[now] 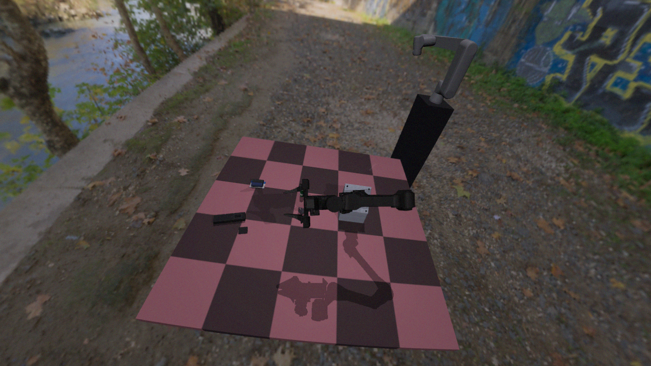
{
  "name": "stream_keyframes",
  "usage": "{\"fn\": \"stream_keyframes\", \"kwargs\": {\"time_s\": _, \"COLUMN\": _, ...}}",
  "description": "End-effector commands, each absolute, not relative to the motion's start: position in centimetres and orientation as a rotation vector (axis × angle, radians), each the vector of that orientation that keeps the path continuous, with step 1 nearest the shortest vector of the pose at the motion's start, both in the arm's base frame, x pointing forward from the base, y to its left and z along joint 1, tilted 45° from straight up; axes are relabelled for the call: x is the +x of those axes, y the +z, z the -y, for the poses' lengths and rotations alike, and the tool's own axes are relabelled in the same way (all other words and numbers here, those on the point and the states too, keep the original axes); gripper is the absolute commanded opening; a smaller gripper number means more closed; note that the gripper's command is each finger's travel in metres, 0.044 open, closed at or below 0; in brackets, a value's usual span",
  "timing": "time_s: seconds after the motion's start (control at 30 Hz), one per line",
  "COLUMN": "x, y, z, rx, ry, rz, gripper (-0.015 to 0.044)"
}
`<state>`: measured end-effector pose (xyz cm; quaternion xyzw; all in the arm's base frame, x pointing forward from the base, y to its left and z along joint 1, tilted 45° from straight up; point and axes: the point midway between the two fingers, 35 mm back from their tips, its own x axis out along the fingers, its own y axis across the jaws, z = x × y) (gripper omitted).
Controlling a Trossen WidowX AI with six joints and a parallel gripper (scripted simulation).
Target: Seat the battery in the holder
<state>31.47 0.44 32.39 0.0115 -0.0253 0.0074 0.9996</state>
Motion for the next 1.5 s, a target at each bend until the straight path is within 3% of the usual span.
{"fn": "stream_keyframes", "kwargs": {"time_s": 0.0, "x": 31.6, "y": 32.1, "z": -0.4, "rx": 0.016, "ry": 0.015, "rz": 0.039, "gripper": 0.0374}}
{"fn": "stream_keyframes", "kwargs": {"time_s": 0.23, "x": 36.1, "y": 22.0, "z": 2.6, "rx": -0.159, "ry": 0.066, "rz": -0.412, "gripper": 0.019}}
{"fn": "stream_keyframes", "kwargs": {"time_s": 0.47, "x": 36.1, "y": 10.9, "z": 6.1, "rx": -0.172, "ry": 0.238, "rz": -0.852, "gripper": 0.0006}}
{"fn": "stream_keyframes", "kwargs": {"time_s": 0.73, "x": 31.9, "y": 1.3, "z": 8.5, "rx": 0.05, "ry": 0.524, "rz": -1.182, "gripper": 0.0}}
{"fn": "stream_keyframes", "kwargs": {"time_s": 0.97, "x": 28.0, "y": -3.3, "z": 9.0, "rx": 0.367, "ry": 0.744, "rz": -1.259, "gripper": 0.0}}
{"fn": "stream_keyframes", "kwargs": {"time_s": 1.2, "x": 28.0, "y": -3.9, "z": 8.5, "rx": 0.376, "ry": 0.748, "rz": -1.259, "gripper": 0.0}}
{"fn": "stream_keyframes", "kwargs": {"time_s": 1.47, "x": 28.8, "y": -9.0, "z": 3.4, "rx": 0.38, "ry": 0.752, "rz": -1.256, "gripper": 0.0}}
